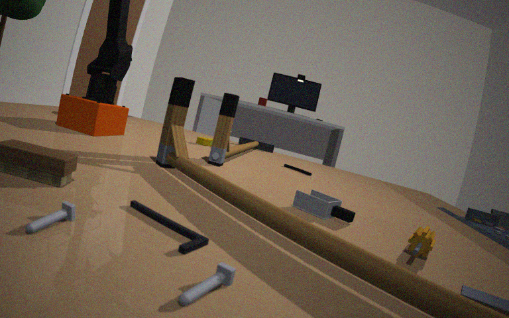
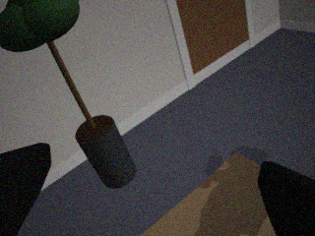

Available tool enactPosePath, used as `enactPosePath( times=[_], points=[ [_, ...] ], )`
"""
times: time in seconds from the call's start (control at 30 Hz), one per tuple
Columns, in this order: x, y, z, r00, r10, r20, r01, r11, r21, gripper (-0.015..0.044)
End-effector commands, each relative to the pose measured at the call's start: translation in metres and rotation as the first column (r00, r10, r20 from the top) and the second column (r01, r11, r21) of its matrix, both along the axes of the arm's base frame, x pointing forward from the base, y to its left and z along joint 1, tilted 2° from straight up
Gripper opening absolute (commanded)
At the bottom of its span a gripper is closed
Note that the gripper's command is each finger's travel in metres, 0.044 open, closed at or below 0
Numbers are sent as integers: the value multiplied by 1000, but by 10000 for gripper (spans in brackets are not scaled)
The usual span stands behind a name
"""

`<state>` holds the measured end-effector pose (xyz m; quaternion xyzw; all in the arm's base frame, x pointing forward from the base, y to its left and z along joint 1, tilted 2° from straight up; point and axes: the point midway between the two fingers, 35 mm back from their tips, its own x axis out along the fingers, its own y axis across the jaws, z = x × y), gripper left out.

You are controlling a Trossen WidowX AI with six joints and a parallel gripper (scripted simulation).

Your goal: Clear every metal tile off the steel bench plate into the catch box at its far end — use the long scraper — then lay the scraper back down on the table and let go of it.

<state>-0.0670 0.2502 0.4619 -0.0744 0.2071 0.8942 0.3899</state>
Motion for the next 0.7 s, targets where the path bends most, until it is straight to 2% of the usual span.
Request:
enactPosePath(
  times=[0.0,0.67],
  points=[
    [-16,-4,3,997,78,-9,-78,997,0,440],
    [-81,-34,14,916,397,-56,-398,918,-8,440]
  ],
)
